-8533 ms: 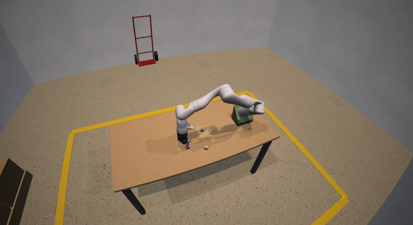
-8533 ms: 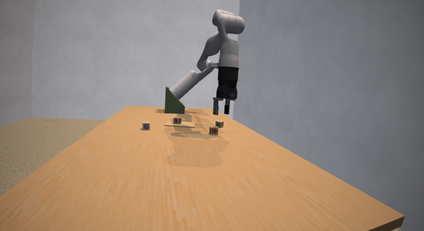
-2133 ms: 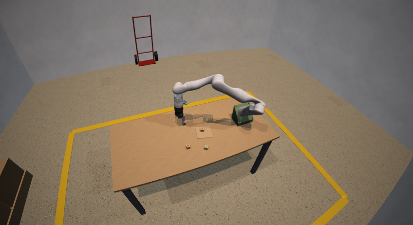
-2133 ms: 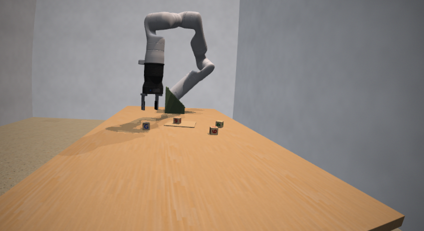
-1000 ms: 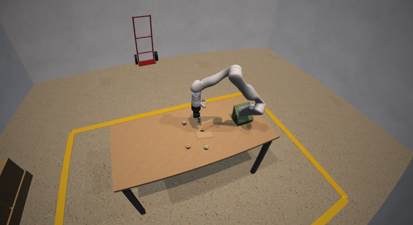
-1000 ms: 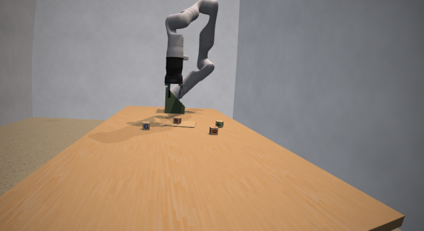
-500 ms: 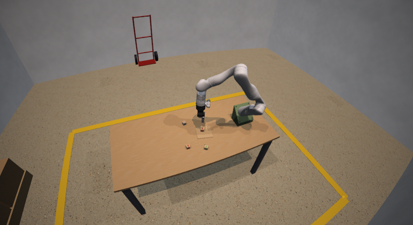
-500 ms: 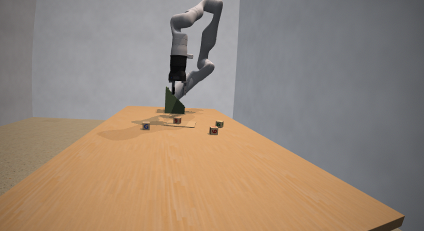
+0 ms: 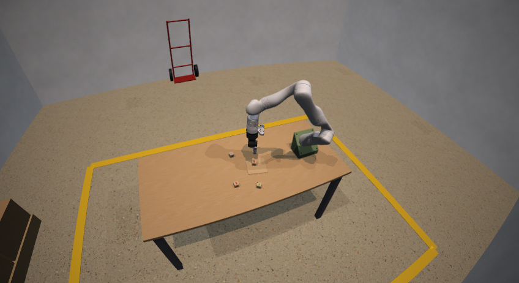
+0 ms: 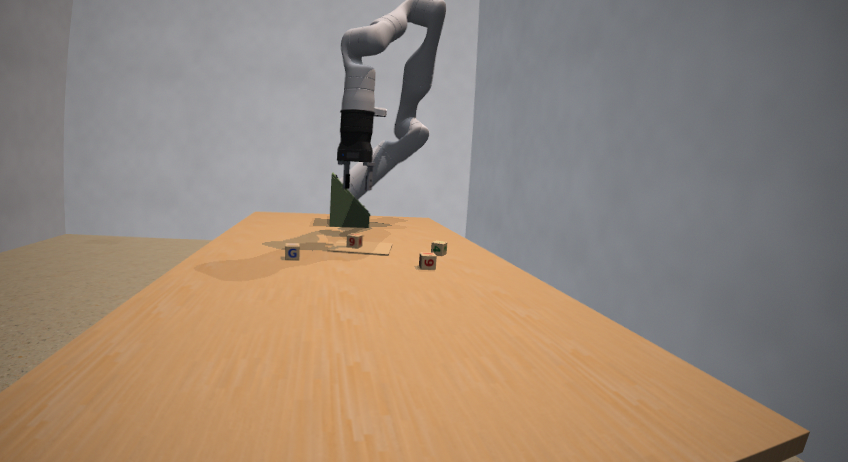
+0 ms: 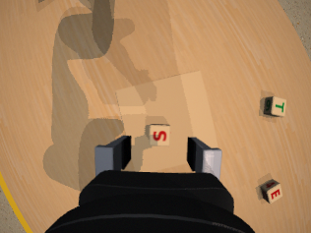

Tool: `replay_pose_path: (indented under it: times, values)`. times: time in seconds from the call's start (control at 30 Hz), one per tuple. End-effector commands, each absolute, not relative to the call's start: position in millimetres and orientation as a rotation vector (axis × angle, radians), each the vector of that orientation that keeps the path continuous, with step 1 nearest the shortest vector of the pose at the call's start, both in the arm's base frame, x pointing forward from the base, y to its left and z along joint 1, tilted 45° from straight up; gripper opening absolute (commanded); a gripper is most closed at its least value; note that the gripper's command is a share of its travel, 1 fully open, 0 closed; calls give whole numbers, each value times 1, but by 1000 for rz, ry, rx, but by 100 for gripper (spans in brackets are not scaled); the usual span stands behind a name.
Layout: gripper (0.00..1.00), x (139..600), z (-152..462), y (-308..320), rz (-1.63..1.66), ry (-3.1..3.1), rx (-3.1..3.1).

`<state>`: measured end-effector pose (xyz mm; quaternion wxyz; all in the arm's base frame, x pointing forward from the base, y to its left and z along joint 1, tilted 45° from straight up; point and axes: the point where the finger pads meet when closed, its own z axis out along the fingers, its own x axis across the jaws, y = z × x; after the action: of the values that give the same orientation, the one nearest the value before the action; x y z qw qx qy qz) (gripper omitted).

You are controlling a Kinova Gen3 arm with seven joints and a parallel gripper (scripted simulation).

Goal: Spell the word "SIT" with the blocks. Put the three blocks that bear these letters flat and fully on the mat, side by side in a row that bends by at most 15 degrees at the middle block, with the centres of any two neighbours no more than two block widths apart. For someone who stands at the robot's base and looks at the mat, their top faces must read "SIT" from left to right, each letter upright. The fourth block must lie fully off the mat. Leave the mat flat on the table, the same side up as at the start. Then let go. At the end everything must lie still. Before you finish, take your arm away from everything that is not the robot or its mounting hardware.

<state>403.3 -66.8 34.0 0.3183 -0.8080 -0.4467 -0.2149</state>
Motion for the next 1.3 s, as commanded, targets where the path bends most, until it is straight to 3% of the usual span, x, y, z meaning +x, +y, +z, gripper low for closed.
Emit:
replay_pose_path:
  times: [0.0,1.27]
  values:
    - [100,404,34,-69,-566,-1159,-2138]
    - [100,395,36,-43,-280,-568,-2275]
